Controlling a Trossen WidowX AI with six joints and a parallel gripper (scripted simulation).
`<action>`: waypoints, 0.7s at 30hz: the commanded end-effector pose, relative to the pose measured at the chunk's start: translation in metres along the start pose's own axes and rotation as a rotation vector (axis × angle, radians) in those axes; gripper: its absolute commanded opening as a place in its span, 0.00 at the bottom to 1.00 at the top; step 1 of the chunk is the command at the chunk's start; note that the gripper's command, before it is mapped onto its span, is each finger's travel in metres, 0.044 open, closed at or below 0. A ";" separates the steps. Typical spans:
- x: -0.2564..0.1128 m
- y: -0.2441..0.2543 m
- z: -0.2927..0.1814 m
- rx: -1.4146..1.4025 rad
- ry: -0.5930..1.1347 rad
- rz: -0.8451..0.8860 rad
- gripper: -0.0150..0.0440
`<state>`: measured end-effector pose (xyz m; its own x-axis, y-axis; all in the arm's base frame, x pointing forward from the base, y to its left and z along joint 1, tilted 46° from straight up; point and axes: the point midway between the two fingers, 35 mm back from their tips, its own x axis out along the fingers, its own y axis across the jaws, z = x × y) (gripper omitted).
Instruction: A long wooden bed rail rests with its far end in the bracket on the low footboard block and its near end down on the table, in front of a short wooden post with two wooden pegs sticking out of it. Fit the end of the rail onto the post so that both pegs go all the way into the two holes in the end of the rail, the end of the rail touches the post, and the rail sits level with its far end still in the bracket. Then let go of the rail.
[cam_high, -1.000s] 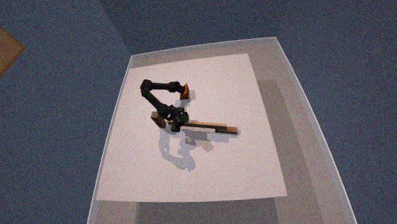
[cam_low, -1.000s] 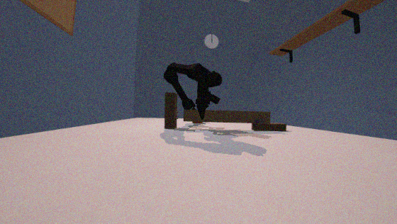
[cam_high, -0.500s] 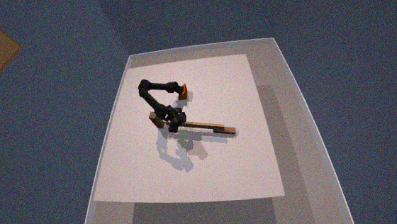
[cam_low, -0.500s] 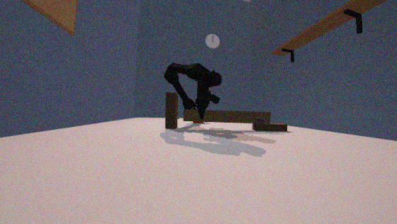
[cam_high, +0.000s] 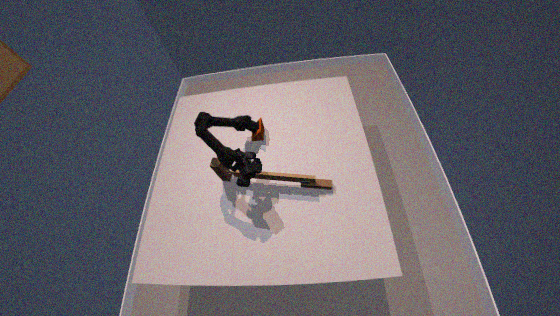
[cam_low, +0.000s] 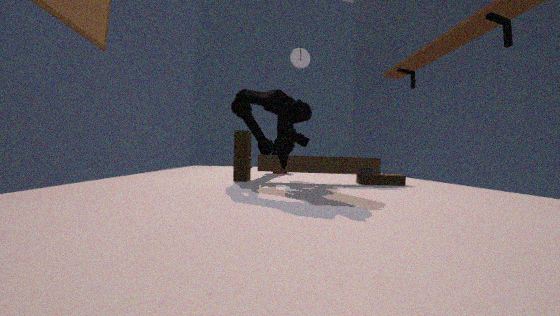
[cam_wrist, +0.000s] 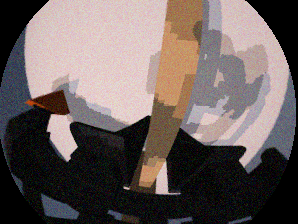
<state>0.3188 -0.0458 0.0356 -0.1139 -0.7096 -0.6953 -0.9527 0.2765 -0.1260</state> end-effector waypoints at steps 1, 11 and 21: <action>-0.001 -0.001 -0.003 -0.001 -0.002 -0.007 0.25; -0.002 -0.001 -0.006 -0.001 -0.002 -0.007 0.25; -0.003 -0.001 -0.009 -0.001 -0.002 -0.007 0.25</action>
<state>0.3177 -0.0496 0.0403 -0.1124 -0.7109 -0.6942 -0.9528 0.2753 -0.1277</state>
